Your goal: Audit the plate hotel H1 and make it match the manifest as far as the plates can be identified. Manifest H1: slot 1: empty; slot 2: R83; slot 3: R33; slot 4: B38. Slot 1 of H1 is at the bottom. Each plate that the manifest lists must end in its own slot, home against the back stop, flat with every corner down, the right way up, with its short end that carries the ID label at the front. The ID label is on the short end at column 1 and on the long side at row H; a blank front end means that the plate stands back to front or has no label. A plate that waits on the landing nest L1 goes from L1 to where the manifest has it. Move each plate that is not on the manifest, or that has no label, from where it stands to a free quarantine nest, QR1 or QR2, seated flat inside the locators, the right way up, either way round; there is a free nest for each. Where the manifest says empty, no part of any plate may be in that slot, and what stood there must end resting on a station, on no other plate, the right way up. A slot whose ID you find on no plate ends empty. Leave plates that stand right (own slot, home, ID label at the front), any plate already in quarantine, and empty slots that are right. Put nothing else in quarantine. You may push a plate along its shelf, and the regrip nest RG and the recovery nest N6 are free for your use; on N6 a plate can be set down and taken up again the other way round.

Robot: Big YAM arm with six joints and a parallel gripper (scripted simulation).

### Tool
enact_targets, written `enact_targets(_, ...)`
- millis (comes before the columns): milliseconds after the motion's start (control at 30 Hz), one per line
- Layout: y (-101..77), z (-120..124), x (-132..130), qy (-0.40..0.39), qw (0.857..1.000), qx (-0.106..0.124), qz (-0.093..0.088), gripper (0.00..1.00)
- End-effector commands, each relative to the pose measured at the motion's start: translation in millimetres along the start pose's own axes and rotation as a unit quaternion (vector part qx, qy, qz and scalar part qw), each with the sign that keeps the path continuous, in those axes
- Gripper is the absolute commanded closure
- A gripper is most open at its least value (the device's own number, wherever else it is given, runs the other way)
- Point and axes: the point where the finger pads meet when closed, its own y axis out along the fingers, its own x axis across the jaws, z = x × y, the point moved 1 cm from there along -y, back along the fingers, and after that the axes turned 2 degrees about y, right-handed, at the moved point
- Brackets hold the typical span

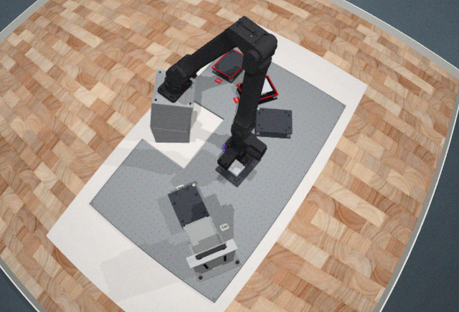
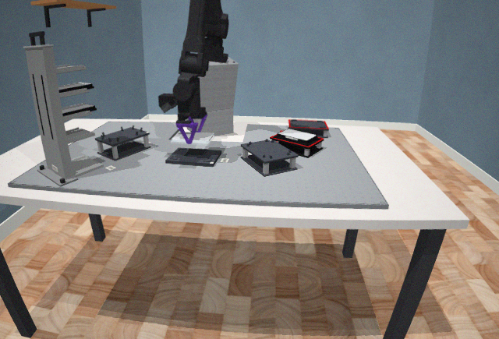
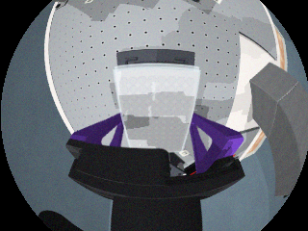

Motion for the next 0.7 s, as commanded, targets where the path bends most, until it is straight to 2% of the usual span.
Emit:
enact_targets(0, 2.7, 1, 6, 0.002, 1.000, -0.001, -0.008, 0.14)
enact_targets(33, 2.7, 1, 6, 0.002, 1.000, -0.001, -0.008, 0.14)
enact_targets(67, -5.6, 4, 13, -0.001, 1.000, 0.000, -0.021, 0.14)
enact_targets(167, 5.5, 2, 4, 0.001, 1.000, -0.001, -0.007, 0.14)
enact_targets(367, 6.5, 3, 8, 0.000, 1.000, 0.000, -0.012, 0.14)
enact_targets(600, 12.7, 1, 5, 0.002, 1.000, -0.001, -0.007, 0.14)
enact_targets(633, 4.0, 4, 13, -0.001, 1.000, 0.000, -0.020, 0.14)
enact_targets(667, 7.5, 4, 11, -0.001, 1.000, 0.000, -0.017, 0.14)
